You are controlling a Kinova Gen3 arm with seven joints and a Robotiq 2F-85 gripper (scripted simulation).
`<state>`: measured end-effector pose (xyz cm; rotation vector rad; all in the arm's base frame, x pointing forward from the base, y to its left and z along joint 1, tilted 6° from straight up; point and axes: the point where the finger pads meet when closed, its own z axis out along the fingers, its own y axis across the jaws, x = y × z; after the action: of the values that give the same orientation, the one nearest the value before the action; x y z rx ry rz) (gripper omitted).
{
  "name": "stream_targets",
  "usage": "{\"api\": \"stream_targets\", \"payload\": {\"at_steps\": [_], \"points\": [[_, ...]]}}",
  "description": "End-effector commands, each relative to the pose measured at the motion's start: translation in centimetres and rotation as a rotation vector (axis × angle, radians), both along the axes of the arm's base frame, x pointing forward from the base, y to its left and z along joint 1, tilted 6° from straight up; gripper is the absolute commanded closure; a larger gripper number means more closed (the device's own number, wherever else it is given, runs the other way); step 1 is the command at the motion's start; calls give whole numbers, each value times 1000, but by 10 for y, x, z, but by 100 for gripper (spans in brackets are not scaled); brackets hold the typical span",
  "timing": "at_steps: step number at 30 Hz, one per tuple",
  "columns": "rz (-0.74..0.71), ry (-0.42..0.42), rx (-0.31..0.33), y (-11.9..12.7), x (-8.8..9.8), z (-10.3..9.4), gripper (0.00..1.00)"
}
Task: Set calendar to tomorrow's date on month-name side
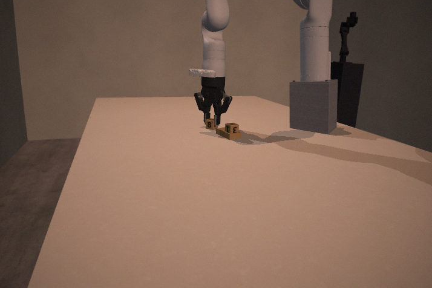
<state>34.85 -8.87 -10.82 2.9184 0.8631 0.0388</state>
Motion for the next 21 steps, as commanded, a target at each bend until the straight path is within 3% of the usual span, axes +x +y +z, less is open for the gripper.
{"api": "stream_targets", "payload": {"at_steps": [1,11,21], "points": [[-10,-10,3,1,3,0,74],[-6,3,6,6,-3,26,74],[-10,3,2,8,-7,87,74]]}}
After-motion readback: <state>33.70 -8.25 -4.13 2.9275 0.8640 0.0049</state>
